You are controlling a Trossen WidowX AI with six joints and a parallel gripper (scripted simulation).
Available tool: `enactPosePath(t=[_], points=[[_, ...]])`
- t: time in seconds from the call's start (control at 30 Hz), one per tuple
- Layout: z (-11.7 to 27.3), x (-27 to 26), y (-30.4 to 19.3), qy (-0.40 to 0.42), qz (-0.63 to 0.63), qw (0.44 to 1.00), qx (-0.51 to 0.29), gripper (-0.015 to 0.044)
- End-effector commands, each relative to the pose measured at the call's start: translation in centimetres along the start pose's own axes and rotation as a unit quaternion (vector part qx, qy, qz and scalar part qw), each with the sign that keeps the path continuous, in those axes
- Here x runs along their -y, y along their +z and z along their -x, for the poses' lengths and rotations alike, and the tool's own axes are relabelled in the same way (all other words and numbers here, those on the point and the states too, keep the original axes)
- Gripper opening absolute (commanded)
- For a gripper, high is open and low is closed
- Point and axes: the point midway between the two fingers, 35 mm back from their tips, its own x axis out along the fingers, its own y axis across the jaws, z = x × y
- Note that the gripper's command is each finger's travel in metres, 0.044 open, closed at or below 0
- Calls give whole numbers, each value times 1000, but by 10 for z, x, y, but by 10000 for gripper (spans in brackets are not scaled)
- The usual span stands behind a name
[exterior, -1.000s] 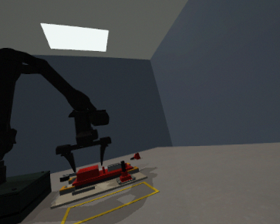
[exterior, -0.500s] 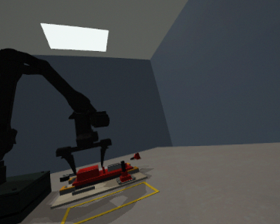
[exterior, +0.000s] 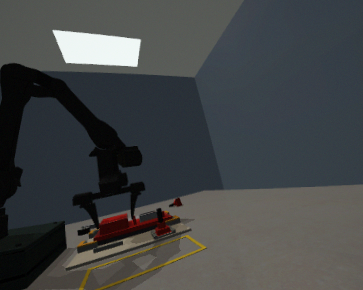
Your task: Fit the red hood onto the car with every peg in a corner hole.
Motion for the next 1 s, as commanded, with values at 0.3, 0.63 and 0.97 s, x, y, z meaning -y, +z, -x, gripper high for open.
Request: enactPosePath(t=[0.3, 0.63, 0.97], points=[[0, 0, 0, 0, 0, 1000, 0, 308], [10, 0, 0, 0, 0, 1000, 0, 85], [38, 0, 0, 0, 0, 1000, 0, 0]])
